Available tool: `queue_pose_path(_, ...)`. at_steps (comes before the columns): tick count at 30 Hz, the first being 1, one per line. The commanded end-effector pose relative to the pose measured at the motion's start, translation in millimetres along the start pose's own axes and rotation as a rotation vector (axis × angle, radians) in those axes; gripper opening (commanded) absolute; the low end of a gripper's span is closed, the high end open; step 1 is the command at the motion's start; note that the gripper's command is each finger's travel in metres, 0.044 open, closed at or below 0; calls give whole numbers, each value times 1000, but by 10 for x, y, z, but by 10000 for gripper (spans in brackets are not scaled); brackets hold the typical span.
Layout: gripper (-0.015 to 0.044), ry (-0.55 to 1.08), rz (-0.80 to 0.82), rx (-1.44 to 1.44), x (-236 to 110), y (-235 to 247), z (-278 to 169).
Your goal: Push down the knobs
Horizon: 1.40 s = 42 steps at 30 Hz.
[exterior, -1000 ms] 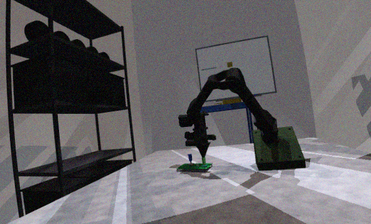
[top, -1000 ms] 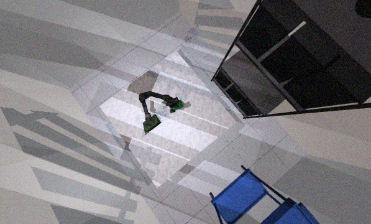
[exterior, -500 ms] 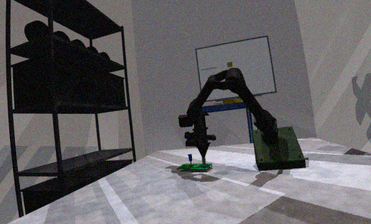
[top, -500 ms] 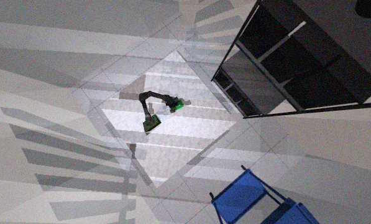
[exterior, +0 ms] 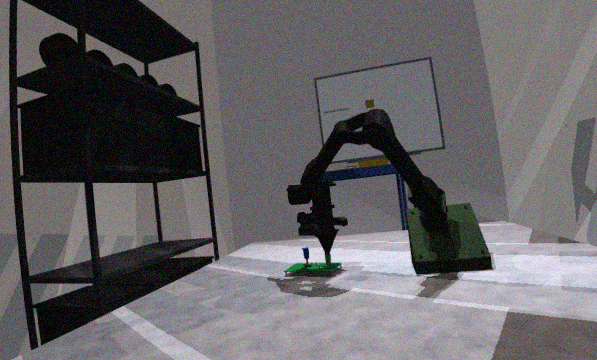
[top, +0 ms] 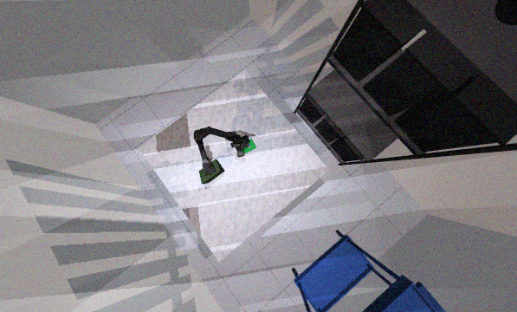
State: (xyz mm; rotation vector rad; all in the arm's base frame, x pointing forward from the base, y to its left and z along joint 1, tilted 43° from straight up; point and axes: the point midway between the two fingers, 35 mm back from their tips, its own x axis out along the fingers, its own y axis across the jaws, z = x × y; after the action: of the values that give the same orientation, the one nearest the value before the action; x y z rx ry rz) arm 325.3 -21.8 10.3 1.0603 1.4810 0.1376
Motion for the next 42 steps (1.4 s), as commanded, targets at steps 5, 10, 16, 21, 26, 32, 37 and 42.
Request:
queue_pose_path(5,0,3,1,-4,35,11,1)
queue_pose_path(10,0,3,1,-4,33,11,1)
queue_pose_path(16,0,3,1,-4,-30,11,3)
queue_pose_path(21,0,2,1,-4,-111,10,4)
queue_pose_path(26,53,5,3,2,-114,6,-1)
queue_pose_path(32,210,5,3,2,-114,6,-1)
queue_pose_path(37,79,-20,-19,-7,-263,-49,139)
queue_pose_path(42,0,-14,-14,-8,-397,-9,398)
